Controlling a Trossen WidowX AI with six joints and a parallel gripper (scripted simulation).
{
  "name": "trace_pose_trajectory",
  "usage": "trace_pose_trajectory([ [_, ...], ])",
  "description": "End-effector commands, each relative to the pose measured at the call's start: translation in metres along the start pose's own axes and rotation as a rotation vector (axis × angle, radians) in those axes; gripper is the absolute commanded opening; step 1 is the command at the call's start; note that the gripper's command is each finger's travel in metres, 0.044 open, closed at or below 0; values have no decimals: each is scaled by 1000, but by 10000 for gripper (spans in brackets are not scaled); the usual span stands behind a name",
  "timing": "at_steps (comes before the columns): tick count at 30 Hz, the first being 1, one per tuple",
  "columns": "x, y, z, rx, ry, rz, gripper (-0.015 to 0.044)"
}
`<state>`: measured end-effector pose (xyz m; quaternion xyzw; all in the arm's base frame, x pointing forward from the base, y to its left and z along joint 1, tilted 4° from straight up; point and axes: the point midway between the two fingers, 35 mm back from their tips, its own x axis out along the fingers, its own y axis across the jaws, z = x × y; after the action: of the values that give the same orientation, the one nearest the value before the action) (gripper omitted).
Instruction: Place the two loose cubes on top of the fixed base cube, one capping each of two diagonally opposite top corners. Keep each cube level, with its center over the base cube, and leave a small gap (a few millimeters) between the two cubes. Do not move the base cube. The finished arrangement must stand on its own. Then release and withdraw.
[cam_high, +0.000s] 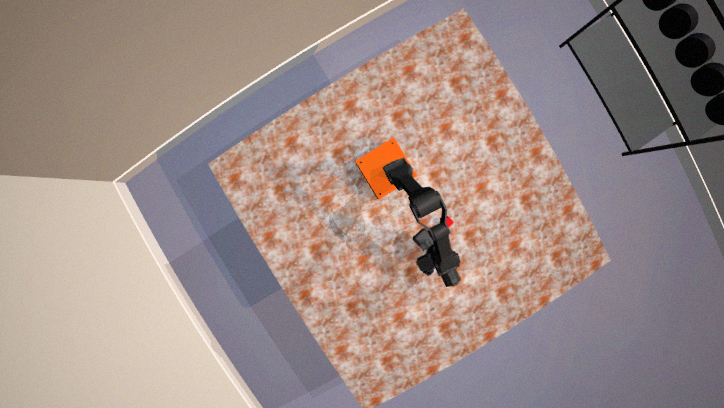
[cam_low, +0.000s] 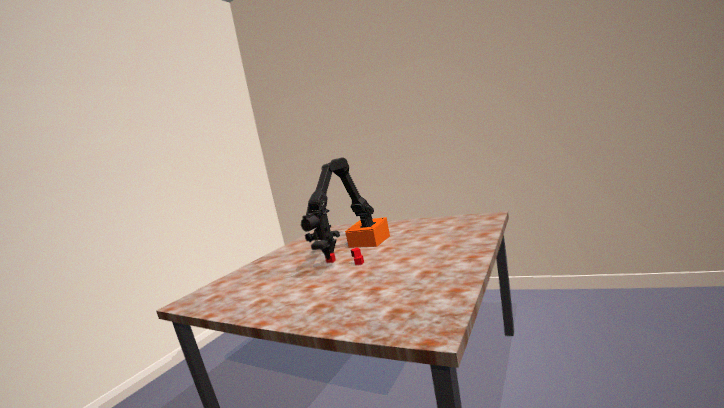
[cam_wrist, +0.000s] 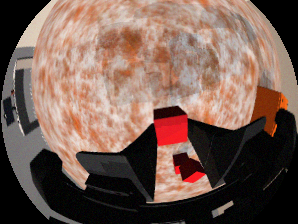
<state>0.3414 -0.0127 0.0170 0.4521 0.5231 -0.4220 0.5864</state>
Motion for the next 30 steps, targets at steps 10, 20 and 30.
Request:
trace_pose_trajectory([
  [10,-44,1,0,5,5,6,105],
  [20,-76,-3,-1,5,5,6,105],
  [30,-76,-1,-15,-227,6,6,105],
])
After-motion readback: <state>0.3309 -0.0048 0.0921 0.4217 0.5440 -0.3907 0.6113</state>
